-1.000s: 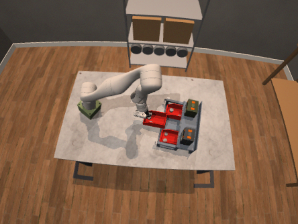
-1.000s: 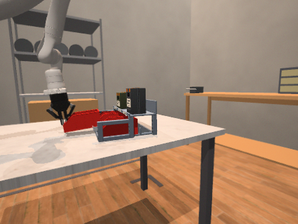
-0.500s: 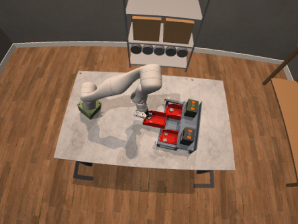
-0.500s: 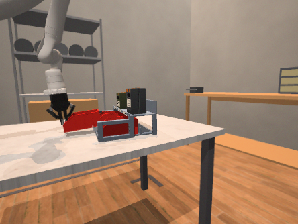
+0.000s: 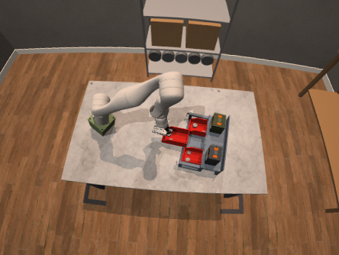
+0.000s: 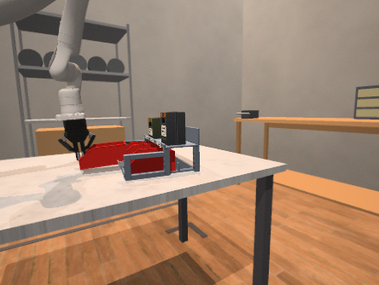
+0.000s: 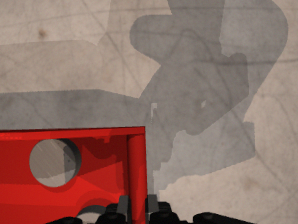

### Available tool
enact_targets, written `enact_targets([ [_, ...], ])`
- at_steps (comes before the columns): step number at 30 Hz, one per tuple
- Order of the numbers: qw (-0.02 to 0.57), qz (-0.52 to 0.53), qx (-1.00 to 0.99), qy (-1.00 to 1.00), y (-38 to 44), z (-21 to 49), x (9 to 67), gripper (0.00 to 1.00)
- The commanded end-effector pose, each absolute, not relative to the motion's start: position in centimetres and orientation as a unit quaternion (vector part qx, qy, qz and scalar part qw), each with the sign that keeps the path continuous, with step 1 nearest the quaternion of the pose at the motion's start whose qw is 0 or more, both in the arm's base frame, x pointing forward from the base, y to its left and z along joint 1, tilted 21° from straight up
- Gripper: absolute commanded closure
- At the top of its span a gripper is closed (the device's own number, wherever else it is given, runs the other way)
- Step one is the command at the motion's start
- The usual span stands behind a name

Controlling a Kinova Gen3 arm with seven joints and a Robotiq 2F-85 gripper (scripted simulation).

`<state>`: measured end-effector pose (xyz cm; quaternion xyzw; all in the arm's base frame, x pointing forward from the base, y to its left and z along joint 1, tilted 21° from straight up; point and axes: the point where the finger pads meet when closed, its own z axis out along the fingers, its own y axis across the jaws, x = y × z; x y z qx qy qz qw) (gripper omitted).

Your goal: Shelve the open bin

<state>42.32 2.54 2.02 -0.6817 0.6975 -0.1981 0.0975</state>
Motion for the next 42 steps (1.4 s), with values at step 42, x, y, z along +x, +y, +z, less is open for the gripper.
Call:
enact_targets([
  [42, 0.069, -0.170, -0.688, 0.703, 3.30, 2.34, 42.73, 0.90],
])
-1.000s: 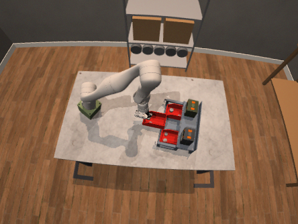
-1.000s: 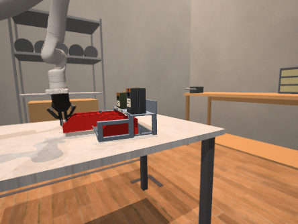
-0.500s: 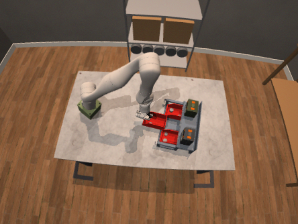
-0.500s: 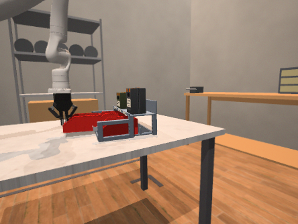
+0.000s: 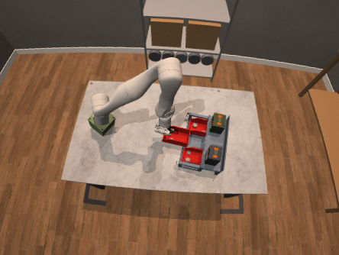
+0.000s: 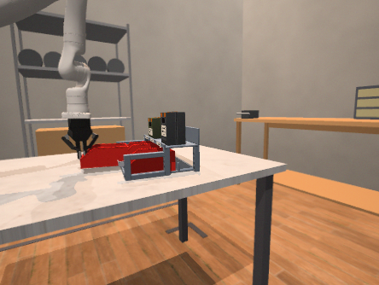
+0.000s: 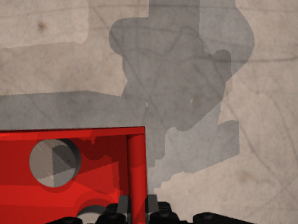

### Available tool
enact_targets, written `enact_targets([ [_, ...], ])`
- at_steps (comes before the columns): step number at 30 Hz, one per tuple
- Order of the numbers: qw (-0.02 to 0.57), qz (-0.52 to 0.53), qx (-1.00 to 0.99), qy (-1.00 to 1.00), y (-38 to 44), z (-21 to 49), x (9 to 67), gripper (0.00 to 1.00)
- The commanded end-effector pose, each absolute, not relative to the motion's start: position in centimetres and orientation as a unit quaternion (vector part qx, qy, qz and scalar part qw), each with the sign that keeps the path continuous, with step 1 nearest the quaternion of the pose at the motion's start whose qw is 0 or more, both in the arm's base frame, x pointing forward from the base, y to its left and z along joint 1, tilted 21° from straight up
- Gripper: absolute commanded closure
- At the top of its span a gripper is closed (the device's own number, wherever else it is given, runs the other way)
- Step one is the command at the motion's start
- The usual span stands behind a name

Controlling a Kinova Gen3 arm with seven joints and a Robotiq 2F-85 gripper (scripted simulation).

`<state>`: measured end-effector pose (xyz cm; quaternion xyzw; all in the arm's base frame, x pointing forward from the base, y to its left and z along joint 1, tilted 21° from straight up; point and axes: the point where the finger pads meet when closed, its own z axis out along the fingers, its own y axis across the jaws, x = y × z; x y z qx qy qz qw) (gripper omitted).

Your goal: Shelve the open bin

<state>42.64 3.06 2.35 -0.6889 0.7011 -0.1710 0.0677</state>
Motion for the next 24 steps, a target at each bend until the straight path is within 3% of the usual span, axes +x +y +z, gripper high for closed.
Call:
enact_targets([
  [1, 0.069, -0.170, -0.688, 0.703, 3.3, 2.3, 42.7, 0.90],
  [24, 0.069, -0.170, -0.688, 0.702, 2.9, 3.0, 44.1, 0.90],
])
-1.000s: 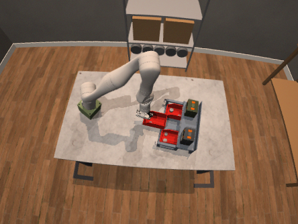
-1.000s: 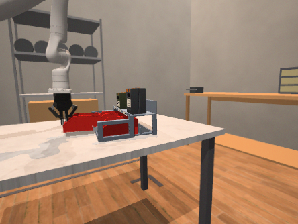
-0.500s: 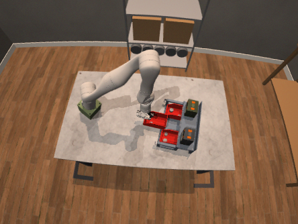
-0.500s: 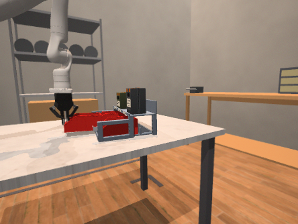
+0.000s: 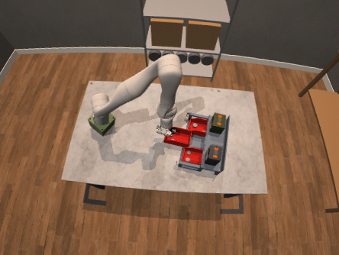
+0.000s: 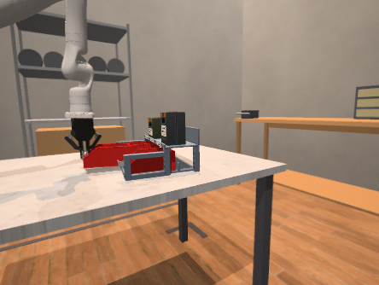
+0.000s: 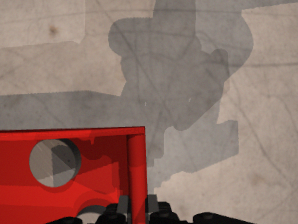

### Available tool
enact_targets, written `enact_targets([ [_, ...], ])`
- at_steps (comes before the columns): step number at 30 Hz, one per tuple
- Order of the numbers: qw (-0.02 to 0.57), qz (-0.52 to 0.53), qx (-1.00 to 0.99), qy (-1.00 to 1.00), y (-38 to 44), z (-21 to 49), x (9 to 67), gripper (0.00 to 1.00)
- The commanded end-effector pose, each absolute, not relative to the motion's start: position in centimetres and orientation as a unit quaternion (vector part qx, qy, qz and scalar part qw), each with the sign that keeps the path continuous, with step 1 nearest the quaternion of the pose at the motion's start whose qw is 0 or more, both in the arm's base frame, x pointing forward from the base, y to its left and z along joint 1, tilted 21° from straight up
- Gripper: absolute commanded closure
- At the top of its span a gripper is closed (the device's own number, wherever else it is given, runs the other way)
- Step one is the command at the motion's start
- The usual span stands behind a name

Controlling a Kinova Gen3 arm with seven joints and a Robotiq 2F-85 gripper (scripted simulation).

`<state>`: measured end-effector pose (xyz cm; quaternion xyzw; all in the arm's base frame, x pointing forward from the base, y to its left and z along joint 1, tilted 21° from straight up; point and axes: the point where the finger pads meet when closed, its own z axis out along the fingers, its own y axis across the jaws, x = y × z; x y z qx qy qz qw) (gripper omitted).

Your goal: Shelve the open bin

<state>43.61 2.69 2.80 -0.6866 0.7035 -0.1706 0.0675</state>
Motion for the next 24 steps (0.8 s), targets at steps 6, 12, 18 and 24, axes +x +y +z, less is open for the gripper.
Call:
enact_targets([
  [6, 0.069, -0.169, -0.688, 0.703, 2.9, 3.1, 44.5, 0.90],
  [12, 0.069, -0.169, -0.688, 0.703, 2.9, 3.1, 44.5, 0.90],
  [18, 0.069, -0.170, -0.687, 0.703, 2.7, 3.4, 45.1, 0.90],
  [24, 0.069, -0.169, -0.688, 0.703, 2.7, 3.5, 45.3, 0.90],
])
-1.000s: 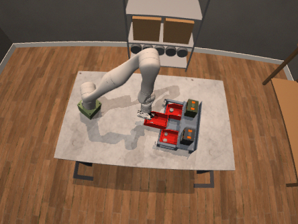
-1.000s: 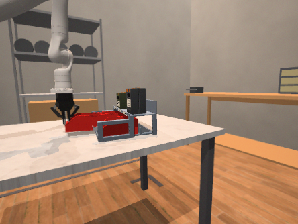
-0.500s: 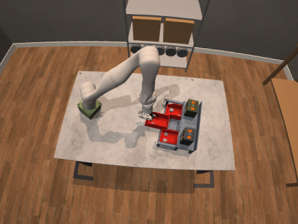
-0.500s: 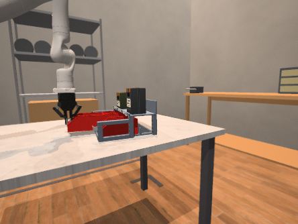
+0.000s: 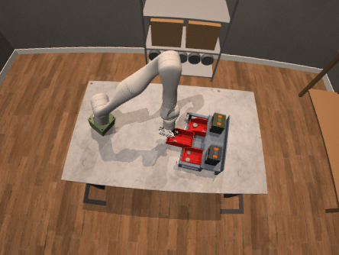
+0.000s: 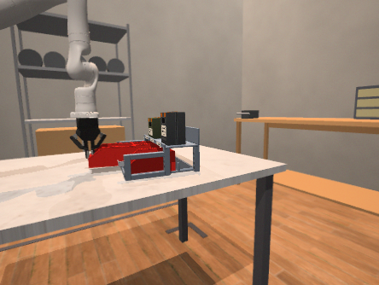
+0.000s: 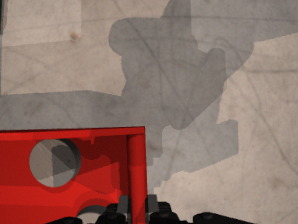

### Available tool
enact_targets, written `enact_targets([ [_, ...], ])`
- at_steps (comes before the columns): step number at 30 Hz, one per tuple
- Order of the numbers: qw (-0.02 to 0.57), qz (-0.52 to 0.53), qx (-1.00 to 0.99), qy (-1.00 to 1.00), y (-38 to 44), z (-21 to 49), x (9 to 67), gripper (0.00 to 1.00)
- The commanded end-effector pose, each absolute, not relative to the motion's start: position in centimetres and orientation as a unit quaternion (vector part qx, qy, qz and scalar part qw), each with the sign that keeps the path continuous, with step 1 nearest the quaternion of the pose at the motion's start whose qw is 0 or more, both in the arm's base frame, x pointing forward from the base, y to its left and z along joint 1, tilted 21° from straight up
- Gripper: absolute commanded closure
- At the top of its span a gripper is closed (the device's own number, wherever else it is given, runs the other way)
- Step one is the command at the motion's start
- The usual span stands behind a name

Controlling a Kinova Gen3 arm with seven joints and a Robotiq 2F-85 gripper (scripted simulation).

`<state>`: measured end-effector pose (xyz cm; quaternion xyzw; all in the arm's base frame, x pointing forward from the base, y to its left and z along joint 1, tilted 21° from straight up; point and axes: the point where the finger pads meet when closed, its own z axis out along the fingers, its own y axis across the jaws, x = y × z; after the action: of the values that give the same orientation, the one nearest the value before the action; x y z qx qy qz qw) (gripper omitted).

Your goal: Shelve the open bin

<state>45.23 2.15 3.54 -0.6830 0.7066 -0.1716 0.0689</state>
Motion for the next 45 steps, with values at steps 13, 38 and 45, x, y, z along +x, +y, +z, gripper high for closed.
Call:
enact_targets([
  [13, 0.069, -0.169, -0.688, 0.703, 2.5, 3.8, 46.2, 0.90],
  [38, 0.069, -0.169, -0.688, 0.703, 2.3, 4.2, 47.0, 0.90],
  [45, 0.069, -0.170, -0.687, 0.703, 2.2, 4.5, 47.7, 0.90],
])
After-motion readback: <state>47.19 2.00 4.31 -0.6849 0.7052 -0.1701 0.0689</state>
